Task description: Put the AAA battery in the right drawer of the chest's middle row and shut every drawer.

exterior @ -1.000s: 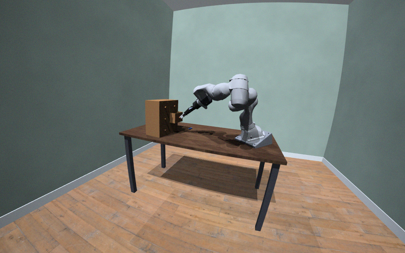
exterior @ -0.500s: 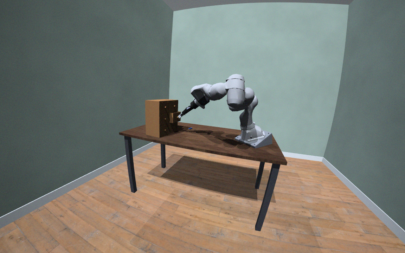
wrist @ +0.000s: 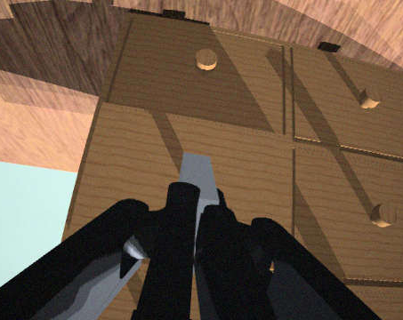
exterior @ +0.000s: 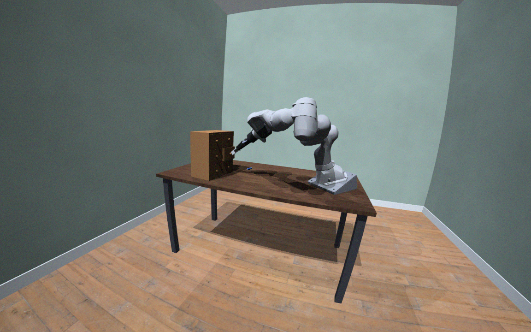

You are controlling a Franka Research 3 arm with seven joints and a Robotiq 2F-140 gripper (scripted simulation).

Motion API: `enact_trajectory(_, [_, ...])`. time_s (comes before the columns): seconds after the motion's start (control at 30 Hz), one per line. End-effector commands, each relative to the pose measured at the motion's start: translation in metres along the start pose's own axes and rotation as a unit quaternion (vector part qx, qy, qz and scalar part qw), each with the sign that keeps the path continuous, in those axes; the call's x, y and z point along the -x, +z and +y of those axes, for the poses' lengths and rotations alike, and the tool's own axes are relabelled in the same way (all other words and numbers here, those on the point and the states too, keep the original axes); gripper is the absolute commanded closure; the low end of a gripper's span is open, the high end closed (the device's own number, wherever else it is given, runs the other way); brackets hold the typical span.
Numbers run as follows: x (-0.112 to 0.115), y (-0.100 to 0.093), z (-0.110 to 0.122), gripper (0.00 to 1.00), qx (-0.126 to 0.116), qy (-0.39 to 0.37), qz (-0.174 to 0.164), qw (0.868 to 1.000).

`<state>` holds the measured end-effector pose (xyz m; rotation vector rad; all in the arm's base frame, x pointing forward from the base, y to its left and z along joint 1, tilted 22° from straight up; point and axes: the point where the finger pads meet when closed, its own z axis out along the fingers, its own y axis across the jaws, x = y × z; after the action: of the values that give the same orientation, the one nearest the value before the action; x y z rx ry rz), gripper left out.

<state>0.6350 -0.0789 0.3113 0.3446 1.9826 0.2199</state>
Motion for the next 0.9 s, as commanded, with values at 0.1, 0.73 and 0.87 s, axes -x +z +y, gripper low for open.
enact_trajectory(0.1, [0.0031,0.0065,0.0011,0.90,0.001,-0.001,0.002,1.000])
enact_trajectory(0.73, [0.0087,0.0133,0.0011,0.90,0.001,-0.001,0.002,1.000])
enact_trajectory(0.87, [0.0089,0.0135,0.0011,0.90,0.001,-0.001,0.002,1.000])
